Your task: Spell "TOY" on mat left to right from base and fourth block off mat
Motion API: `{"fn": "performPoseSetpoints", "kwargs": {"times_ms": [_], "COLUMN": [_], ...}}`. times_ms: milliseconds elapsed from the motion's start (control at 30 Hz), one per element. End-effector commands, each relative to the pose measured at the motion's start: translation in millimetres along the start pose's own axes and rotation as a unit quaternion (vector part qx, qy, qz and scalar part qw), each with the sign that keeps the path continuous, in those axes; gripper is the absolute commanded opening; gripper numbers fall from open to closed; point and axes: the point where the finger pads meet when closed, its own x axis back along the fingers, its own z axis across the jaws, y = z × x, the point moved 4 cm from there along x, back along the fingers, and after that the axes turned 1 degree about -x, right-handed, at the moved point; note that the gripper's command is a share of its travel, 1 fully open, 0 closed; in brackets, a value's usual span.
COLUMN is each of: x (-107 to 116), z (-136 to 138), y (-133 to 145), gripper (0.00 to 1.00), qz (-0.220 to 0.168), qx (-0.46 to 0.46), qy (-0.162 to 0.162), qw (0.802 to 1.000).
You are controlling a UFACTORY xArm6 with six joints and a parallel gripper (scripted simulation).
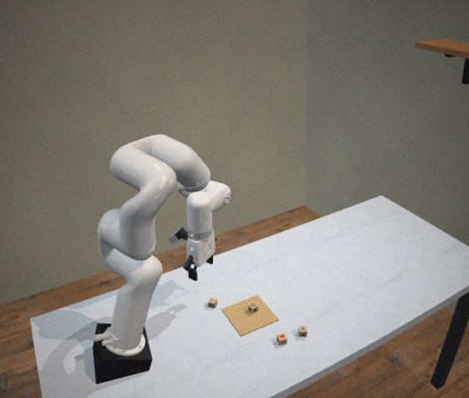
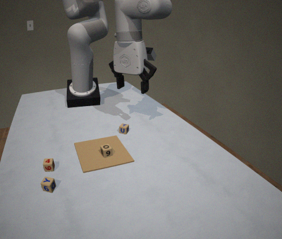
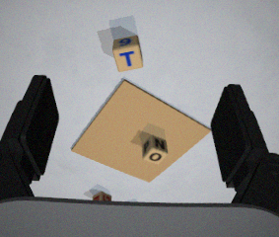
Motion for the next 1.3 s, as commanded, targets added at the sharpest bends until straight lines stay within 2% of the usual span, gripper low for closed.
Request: {"fn": "performPoseSetpoints", "kwargs": {"times_ms": [0,133,167,400,633,700,733,933,1200,1267], "x": [-2.8,-3.6,-4.4,-5.4,-5.3,-5.3,-4.9,-3.7,-1.1,-1.1], "z": [3.3,5.0,7.8,15.5,25.9,25.9,30.8,40.7,56.5,56.5], "y": [-13.9,-18.7,-25.1,-38.5,-50.8,-50.8,-55.2,-62.2,-69.3,-69.3], "gripper": [1.00,1.00,1.00,1.00,1.00,1.00,1.00,1.00,1.00,1.00], "qz": [0.030,0.040,0.053,0.083,0.113,0.113,0.124,0.145,0.173,0.173], "qx": [-0.061,-0.084,-0.116,-0.188,-0.266,-0.266,-0.297,-0.356,-0.440,-0.440], "qy": [0.013,0.018,0.023,0.036,0.049,0.049,0.054,0.063,0.075,0.075], "qw": [0.998,0.996,0.992,0.978,0.956,0.956,0.945,0.921,0.878,0.878]}}
